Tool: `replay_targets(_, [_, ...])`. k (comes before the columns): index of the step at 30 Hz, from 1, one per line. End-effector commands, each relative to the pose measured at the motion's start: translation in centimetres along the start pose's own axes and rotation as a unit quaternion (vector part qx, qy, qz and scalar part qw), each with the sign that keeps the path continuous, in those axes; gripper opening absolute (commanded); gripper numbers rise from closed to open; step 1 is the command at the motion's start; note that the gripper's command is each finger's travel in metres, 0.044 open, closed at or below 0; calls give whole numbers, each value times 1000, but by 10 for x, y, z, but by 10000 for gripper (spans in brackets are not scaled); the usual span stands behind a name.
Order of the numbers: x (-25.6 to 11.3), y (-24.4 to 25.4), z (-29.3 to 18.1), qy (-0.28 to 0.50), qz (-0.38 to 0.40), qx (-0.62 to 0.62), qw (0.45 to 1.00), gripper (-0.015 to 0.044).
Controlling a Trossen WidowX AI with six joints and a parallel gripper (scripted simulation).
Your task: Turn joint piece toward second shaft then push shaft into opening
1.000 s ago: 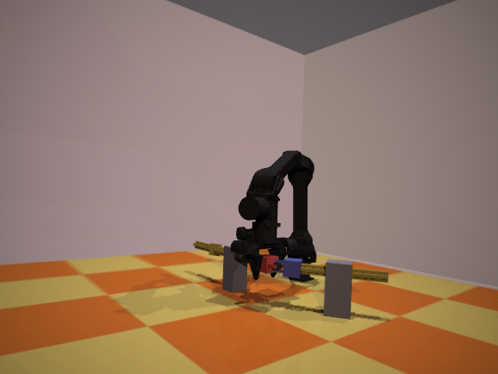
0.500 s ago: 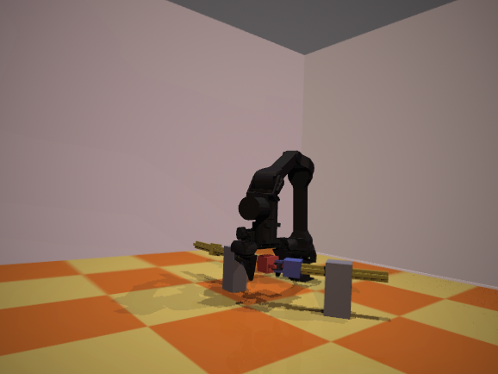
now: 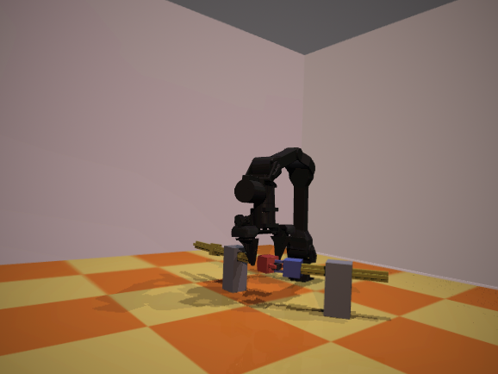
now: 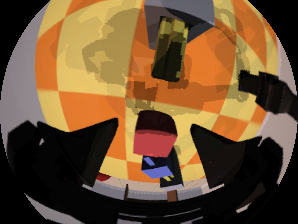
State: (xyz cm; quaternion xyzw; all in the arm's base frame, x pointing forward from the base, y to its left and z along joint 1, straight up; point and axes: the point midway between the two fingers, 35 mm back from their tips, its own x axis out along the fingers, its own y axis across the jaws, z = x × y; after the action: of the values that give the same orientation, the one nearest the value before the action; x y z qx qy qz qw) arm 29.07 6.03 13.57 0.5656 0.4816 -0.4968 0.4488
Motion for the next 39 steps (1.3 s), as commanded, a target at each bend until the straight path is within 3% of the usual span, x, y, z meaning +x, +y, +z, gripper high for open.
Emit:
replay_targets(1, [-20,5,-4,2,15,-52,999,440])
replay_targets(21, [-122,-2,-11,-21,65,-363,929,440])
replay_targets(29, [-122,-1,-10,-14,63,-348,935,440])
replay_targets(39, [-101,1,24,61,33,-218,973,440])
